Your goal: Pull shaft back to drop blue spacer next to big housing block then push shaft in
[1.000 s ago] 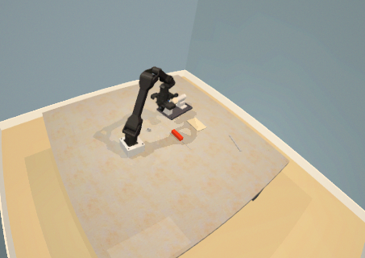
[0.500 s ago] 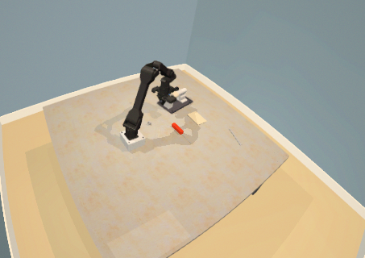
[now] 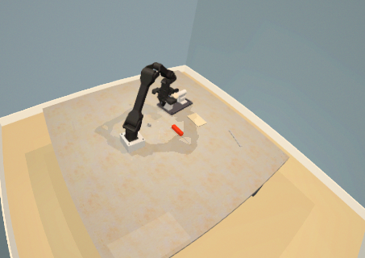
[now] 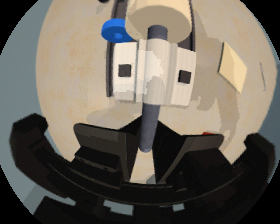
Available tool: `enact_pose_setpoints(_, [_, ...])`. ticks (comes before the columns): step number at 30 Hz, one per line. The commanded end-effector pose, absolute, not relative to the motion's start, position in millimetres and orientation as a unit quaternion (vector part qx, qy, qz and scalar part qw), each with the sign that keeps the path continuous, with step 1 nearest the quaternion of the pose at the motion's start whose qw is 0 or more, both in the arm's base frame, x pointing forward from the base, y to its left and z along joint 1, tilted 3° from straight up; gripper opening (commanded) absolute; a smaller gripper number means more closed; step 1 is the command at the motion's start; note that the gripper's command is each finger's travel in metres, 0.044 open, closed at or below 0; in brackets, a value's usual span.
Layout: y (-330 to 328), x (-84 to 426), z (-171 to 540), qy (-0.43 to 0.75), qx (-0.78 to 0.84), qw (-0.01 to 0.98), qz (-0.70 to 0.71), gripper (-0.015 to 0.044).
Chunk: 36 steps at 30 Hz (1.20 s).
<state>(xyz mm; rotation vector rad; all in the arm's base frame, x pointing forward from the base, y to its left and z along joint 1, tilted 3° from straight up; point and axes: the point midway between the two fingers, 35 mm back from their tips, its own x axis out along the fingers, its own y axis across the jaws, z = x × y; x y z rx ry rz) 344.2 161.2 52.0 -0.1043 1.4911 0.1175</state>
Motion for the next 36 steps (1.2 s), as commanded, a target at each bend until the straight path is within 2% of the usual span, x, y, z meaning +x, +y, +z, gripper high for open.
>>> enact_pose_setpoints(1, [161.5, 347.2, 54.3, 0.675, -0.047, 0.734, 0.054, 0.0])
enact_pose_setpoints(36, [162.8, 356.5, 55.3, 0.675, -0.047, 0.734, 0.054, 0.0])
